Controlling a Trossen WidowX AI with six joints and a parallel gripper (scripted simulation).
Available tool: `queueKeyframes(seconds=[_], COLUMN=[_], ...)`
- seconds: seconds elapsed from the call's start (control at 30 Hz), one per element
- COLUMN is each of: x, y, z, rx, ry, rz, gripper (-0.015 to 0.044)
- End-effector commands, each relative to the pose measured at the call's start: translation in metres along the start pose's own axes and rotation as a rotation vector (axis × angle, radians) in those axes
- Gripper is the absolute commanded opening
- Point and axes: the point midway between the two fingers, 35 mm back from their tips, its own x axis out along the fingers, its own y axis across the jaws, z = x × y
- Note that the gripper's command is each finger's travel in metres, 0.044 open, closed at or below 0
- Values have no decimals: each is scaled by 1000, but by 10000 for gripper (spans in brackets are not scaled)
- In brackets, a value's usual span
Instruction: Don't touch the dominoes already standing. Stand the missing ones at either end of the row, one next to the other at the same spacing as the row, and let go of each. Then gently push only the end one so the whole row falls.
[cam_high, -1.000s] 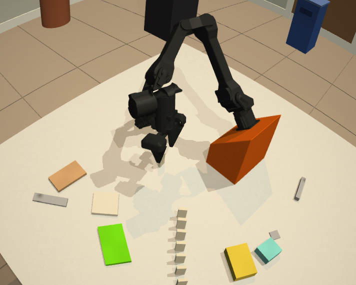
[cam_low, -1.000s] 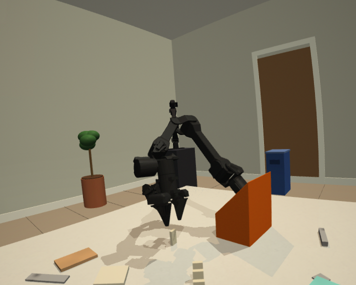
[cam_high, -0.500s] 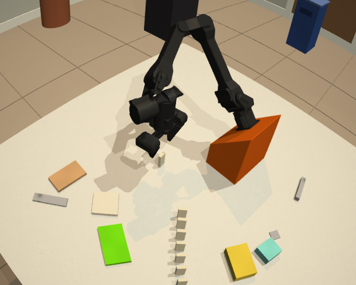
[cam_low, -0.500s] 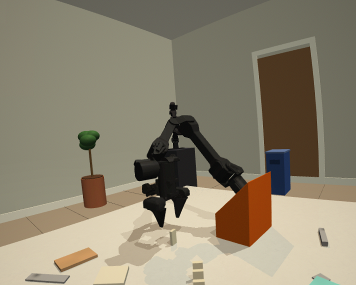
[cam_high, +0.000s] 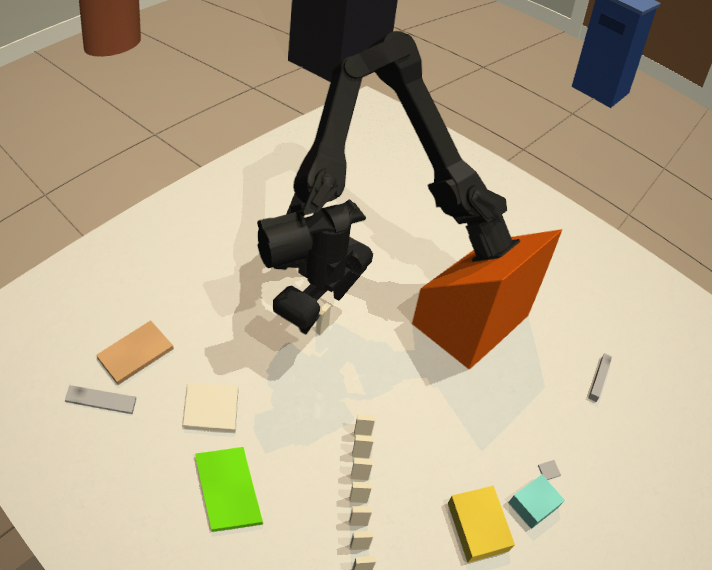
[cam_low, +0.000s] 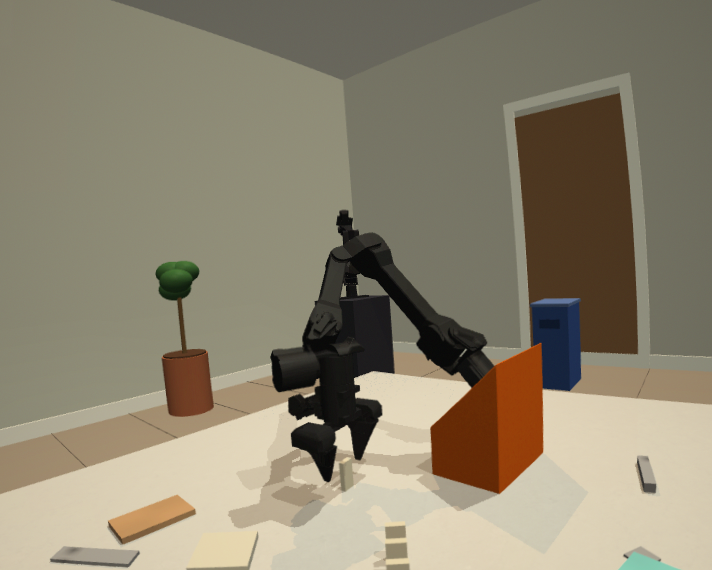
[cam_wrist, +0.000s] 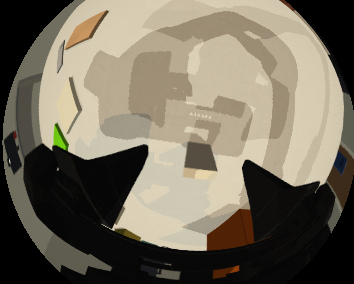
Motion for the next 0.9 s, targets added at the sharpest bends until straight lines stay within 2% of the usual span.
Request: queueKeyframes(seconds=[0.0, 0.07, 0.5, 0.87], x=[7, 8, 8, 5], y=[-2, -2, -2, -1], z=[-4, -4, -4, -2], rx=[-14, -14, -14, -75], ry=[9, 9, 9, -4], rz=[-6, -6, -6, 2], gripper=[440, 440, 107, 107])
